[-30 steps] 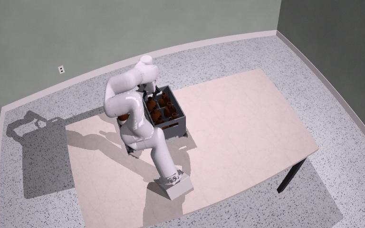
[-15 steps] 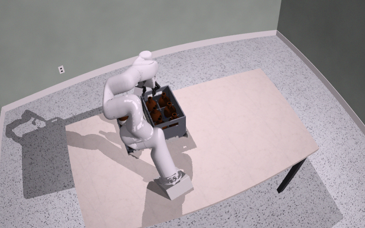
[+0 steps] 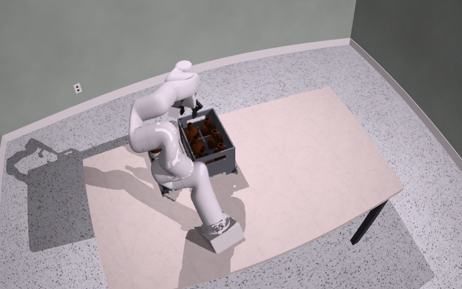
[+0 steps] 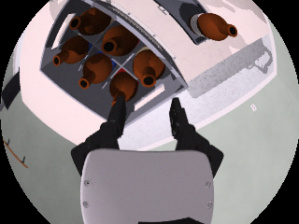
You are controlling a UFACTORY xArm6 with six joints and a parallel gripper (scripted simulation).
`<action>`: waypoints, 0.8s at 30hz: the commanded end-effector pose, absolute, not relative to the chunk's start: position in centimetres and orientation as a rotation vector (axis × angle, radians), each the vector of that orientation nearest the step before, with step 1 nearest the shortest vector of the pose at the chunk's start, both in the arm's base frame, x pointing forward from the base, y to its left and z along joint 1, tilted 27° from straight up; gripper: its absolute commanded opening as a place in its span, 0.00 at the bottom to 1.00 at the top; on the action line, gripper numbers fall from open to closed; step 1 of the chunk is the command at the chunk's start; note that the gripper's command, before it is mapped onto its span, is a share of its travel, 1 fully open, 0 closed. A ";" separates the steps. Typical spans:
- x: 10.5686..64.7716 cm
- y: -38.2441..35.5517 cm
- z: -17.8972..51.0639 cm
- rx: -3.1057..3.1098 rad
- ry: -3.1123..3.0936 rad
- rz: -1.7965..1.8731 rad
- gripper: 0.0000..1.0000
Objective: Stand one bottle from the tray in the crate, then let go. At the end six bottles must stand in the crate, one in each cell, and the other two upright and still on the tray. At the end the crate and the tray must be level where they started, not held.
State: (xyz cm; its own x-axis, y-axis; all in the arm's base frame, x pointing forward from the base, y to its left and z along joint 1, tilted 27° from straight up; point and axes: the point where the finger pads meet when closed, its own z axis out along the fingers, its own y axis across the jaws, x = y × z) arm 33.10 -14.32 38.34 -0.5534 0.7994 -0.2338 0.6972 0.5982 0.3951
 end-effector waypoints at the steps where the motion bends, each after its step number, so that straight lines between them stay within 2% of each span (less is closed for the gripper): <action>1: 33.0 -14.4 38.8 1.199 2.437 0.361 0.65; 6: 33.0 -14.4 38.8 1.199 2.437 0.361 0.65; 7: 33.0 -14.4 38.8 1.199 2.437 0.361 0.00; 24: 33.0 -14.4 38.8 1.199 2.437 0.361 0.00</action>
State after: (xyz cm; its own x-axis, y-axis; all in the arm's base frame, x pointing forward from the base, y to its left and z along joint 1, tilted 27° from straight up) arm 32.95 -14.34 38.63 -0.5535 0.7994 -0.2337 0.6972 0.5982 0.3952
